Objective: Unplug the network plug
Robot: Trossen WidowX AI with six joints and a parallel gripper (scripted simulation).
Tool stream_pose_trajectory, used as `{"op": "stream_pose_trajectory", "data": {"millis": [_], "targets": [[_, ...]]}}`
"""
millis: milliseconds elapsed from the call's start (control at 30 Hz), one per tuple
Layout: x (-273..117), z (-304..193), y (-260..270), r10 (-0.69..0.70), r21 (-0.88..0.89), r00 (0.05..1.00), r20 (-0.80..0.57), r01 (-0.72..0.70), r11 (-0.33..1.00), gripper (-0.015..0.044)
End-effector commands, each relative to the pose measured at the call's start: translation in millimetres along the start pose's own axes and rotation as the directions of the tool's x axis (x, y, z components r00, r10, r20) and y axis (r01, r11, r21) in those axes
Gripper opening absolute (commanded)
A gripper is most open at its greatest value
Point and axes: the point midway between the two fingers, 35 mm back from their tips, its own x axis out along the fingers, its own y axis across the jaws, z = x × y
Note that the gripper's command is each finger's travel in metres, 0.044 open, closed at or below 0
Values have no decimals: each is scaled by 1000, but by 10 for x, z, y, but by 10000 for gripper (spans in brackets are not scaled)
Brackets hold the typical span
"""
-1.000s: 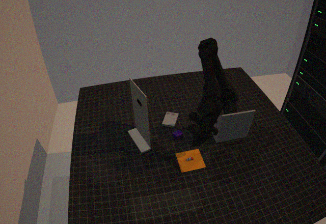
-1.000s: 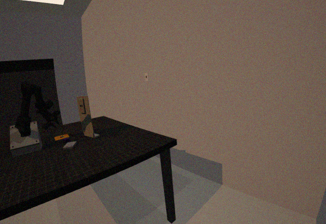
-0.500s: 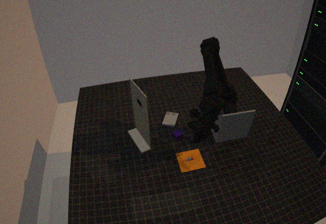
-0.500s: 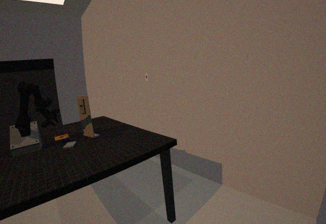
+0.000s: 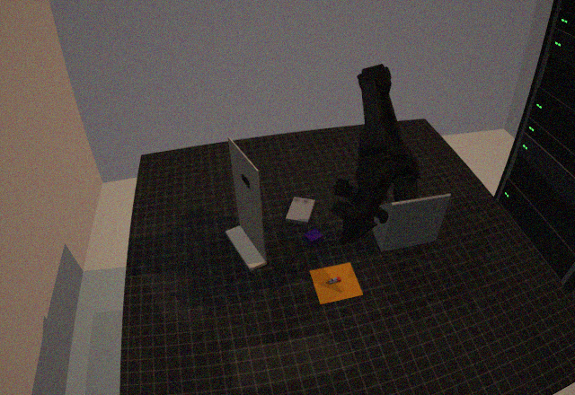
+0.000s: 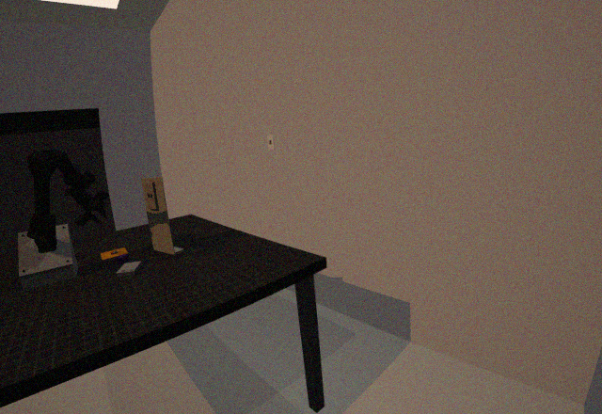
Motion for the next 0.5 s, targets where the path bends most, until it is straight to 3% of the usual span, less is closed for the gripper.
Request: {"op": "stream_pose_trajectory", "data": {"millis": [0,467], "targets": [[-157,11,144,19,17,1000,-3,-19,1000,156],[-569,45,345,26,22,1000,0,-26,999,156]]}}
